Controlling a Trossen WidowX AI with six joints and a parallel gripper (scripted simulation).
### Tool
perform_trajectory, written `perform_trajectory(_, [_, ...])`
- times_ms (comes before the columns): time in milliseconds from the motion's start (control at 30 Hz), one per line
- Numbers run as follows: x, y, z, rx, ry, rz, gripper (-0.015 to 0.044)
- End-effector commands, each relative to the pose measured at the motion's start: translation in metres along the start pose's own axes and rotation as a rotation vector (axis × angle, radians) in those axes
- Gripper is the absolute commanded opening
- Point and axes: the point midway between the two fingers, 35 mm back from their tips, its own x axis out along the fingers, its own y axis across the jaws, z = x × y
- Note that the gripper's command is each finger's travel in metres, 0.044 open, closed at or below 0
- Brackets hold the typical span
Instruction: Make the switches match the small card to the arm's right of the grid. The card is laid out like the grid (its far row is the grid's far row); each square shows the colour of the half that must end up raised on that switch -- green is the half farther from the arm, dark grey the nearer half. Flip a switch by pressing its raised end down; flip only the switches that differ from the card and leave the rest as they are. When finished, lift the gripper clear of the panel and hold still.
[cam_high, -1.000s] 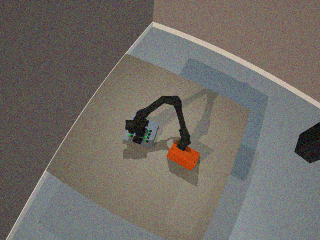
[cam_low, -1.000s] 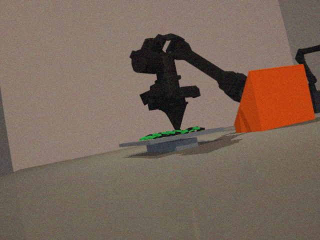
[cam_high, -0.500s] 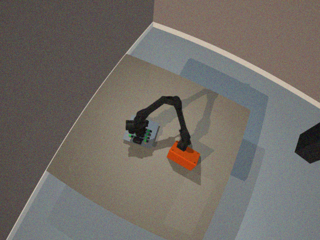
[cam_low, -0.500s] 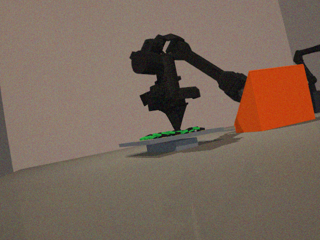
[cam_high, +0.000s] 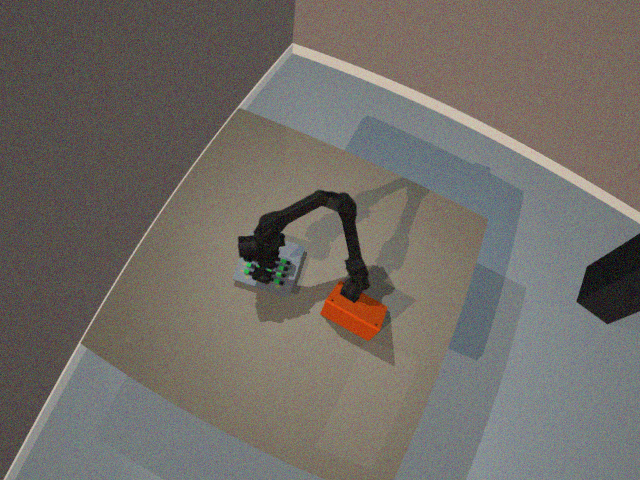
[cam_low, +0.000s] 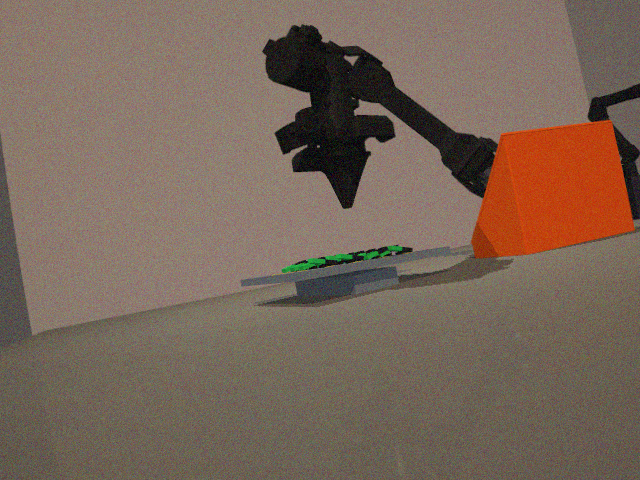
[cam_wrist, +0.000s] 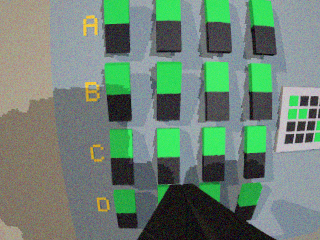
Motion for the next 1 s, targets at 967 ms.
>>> perform_trajectory(967, [0.054, -0.059, -0.024, 0.004, -0.006, -0.003, 0.0])
